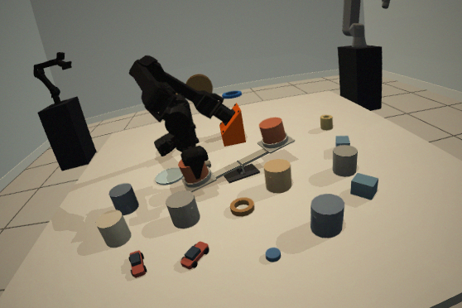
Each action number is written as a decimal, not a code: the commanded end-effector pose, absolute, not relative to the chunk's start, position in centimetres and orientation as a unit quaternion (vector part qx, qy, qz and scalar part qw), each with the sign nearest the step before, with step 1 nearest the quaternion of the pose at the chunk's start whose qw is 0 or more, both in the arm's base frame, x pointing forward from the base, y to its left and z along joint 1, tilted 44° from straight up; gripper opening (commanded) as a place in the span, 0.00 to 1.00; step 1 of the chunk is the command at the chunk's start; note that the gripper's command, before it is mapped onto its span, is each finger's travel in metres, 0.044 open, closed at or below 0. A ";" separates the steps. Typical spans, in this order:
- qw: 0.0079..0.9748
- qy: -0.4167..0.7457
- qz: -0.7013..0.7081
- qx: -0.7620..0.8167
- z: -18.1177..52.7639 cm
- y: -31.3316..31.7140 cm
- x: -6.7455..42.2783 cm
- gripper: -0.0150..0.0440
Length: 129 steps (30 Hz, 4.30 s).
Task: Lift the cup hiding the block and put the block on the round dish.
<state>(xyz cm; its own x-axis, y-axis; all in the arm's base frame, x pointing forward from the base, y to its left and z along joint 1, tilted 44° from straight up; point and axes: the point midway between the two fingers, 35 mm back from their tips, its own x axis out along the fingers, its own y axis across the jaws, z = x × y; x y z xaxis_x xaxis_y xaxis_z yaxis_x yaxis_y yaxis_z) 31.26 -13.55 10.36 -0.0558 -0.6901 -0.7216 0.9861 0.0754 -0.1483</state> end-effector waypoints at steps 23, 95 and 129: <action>0.656 0.335 -0.638 0.224 12.8 -11.1 32.2 0.25; 0.661 0.336 -0.635 0.217 19.1 -5.2 31.8 0.25; 0.661 0.336 -0.635 0.217 19.1 -5.2 31.8 0.25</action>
<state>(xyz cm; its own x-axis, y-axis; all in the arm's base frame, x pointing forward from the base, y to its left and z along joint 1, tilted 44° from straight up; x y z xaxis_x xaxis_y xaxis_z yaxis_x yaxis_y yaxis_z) 31.78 -5.24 19.12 -0.0344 -0.6935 -0.7196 0.9855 0.0960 -0.1397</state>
